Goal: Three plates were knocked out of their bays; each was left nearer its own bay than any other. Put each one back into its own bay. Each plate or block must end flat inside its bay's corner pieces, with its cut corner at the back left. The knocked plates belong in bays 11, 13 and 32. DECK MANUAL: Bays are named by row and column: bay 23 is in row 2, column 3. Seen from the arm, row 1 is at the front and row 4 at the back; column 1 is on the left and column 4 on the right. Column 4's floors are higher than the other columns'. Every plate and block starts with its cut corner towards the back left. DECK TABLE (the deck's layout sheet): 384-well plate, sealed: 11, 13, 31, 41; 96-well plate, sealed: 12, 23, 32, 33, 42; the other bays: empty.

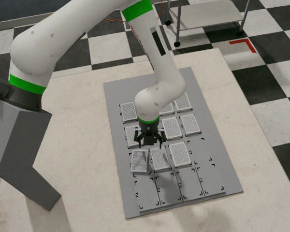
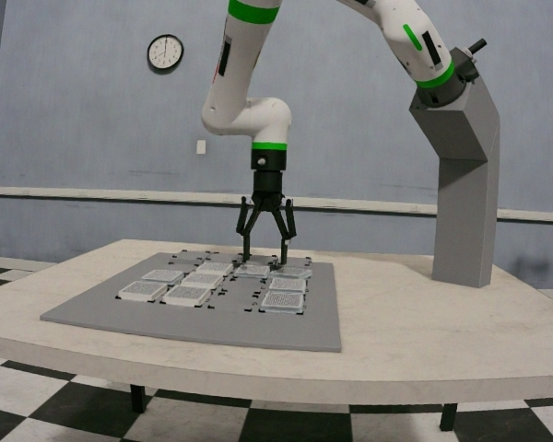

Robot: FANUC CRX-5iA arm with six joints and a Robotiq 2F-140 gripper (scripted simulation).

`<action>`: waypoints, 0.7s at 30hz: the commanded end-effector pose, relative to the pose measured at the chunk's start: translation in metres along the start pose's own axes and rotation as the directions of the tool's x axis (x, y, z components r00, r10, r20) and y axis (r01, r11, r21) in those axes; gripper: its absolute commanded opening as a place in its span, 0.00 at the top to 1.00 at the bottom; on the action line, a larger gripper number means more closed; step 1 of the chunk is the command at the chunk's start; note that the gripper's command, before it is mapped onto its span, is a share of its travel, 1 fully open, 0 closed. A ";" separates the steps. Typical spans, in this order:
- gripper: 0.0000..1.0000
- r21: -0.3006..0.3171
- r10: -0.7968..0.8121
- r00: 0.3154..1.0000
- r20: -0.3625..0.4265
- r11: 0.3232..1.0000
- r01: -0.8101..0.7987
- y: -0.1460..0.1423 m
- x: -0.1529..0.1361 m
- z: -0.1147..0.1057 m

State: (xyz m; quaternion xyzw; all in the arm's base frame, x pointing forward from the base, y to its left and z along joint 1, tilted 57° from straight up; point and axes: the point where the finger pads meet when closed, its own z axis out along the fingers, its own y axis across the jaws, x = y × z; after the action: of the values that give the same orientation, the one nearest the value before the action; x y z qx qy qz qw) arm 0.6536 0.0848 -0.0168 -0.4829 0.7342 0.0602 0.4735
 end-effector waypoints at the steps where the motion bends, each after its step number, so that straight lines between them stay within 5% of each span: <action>1: 0.30 0.002 -0.001 1.000 0.002 1.000 0.001 0.008 0.011 0.000; 21: 0.30 0.002 -0.001 1.000 0.002 1.000 0.001 0.051 0.064 0.000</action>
State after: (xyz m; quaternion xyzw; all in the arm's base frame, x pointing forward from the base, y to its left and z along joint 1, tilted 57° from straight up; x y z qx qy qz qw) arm 0.6140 0.0723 -0.0759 -0.4828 0.7340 0.0603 0.4738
